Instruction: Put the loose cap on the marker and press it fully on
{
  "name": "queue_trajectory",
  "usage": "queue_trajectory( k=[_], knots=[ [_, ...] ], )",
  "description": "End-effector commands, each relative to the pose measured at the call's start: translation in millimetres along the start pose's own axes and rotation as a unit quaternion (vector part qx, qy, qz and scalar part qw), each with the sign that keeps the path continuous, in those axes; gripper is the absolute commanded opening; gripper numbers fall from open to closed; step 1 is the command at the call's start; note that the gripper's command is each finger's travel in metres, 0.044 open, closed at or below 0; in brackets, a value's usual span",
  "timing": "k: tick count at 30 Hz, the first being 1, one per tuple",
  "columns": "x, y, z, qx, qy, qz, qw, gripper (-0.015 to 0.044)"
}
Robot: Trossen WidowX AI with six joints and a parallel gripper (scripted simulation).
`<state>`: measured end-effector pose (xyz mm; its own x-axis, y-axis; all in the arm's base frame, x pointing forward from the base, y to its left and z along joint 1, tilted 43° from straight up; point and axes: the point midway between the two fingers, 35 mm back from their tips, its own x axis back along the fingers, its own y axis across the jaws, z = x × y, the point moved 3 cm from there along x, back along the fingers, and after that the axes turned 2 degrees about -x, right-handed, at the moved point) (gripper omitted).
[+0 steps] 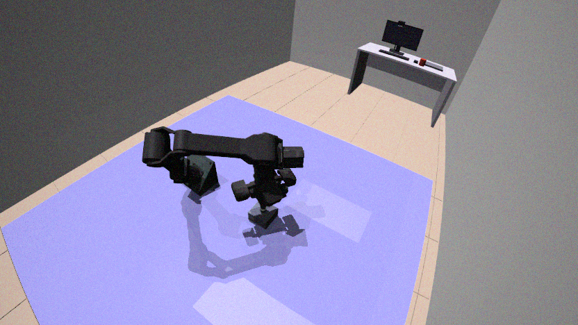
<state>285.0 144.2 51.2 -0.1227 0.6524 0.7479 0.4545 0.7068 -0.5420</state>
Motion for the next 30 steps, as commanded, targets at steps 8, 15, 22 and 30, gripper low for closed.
queue_trajectory(
  k=[8,15,22,30],
  knots=[
    [-13.5,-1.4,1.4,0.004,0.002,0.005,1.0,0.0],
    [-13.6,-1.4,1.5,0.004,0.002,0.005,1.0,0.0],
    [-13.9,-1.5,1.7,0.004,0.002,0.005,1.0,0.0],
    [-14.0,-1.5,1.7,0.004,0.002,0.005,1.0,0.0]
  ],
)
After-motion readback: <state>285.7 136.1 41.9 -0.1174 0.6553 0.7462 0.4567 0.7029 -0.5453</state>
